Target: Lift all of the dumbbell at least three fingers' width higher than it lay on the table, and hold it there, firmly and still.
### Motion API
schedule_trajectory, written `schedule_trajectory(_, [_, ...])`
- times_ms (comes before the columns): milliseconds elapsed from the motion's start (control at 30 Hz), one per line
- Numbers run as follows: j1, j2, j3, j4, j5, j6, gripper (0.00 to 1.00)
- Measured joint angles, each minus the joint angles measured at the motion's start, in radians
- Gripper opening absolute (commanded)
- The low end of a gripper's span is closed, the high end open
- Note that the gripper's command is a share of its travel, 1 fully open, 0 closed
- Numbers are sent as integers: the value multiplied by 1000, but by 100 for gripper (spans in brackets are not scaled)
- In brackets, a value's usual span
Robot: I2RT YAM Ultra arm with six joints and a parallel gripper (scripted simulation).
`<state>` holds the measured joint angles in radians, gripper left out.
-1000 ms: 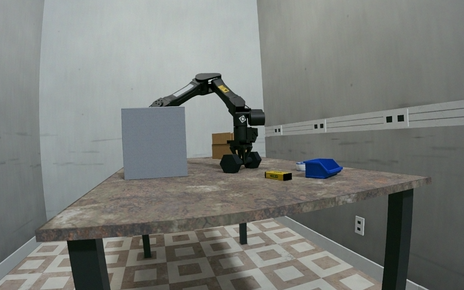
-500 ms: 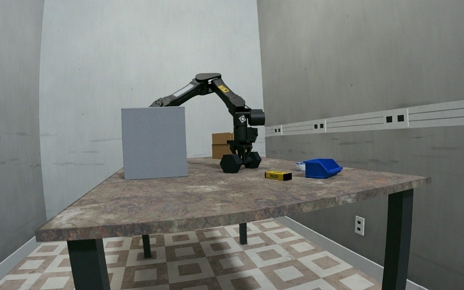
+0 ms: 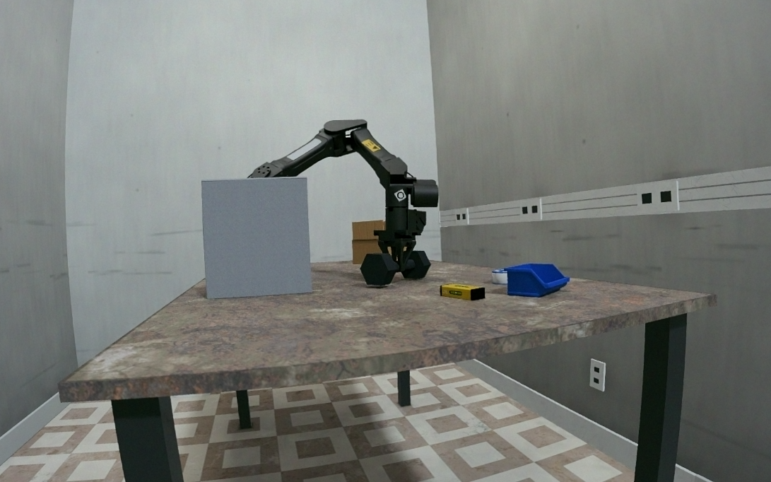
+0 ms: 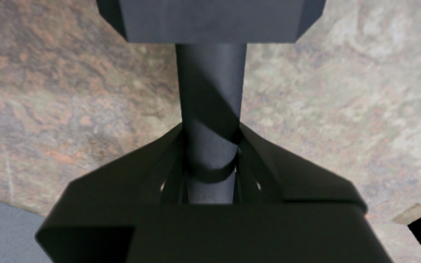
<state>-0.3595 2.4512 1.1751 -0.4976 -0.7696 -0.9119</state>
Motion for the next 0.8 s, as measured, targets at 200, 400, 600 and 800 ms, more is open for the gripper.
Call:
schedule_trajectory(200, [-31, -31, 2, -55, 4, -34, 0])
schedule_trajectory(400, [-52, -45, 21, -104, 8, -64, 0])
schedule_trajectory(600, [-81, -64, 38, -167, 16, -100, 0])
schedule_trajectory(800, [-111, -83, 62, -232, 24, -137, 0])
